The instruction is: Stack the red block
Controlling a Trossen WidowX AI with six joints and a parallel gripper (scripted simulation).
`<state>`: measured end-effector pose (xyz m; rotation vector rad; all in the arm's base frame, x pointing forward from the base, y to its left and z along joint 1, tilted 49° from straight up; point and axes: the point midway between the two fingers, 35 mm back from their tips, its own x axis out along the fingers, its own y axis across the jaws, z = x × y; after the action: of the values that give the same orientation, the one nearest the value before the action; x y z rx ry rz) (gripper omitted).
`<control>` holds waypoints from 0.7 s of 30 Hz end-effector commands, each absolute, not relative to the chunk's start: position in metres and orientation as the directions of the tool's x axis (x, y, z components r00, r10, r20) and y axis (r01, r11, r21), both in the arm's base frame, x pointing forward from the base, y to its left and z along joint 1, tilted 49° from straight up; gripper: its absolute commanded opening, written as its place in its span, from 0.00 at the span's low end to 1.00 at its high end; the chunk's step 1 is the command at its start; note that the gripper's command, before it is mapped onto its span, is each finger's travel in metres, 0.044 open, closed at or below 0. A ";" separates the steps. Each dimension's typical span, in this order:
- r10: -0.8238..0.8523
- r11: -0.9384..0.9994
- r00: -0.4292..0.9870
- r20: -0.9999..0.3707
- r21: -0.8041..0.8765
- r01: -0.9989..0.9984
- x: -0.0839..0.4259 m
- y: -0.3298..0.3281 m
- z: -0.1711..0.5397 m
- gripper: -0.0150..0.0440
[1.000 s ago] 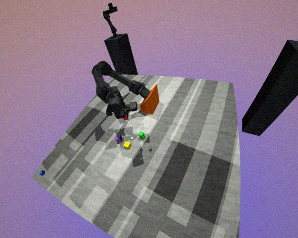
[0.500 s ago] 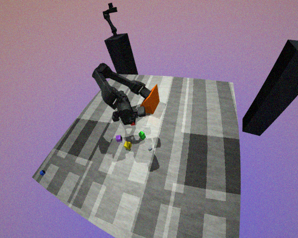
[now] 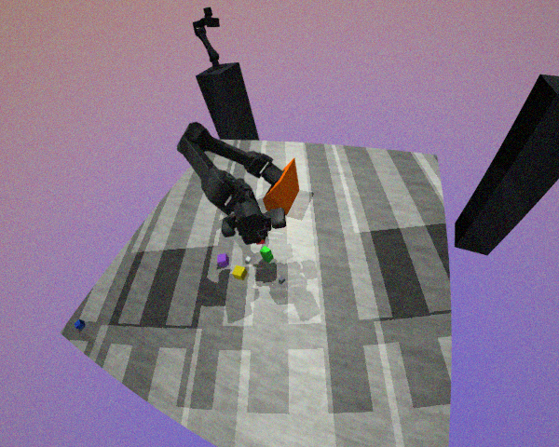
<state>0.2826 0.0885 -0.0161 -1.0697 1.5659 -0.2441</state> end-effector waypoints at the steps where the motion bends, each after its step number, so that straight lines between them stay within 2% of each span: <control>1: -0.740 0.553 0.073 -0.668 -0.667 -0.498 0.283 0.074 -0.030 0.25; 21: -0.742 0.552 0.073 -0.666 -0.669 -0.498 0.286 0.045 -0.055 0.25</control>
<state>0.2876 0.0467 -0.0522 -1.0701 1.5769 -0.2550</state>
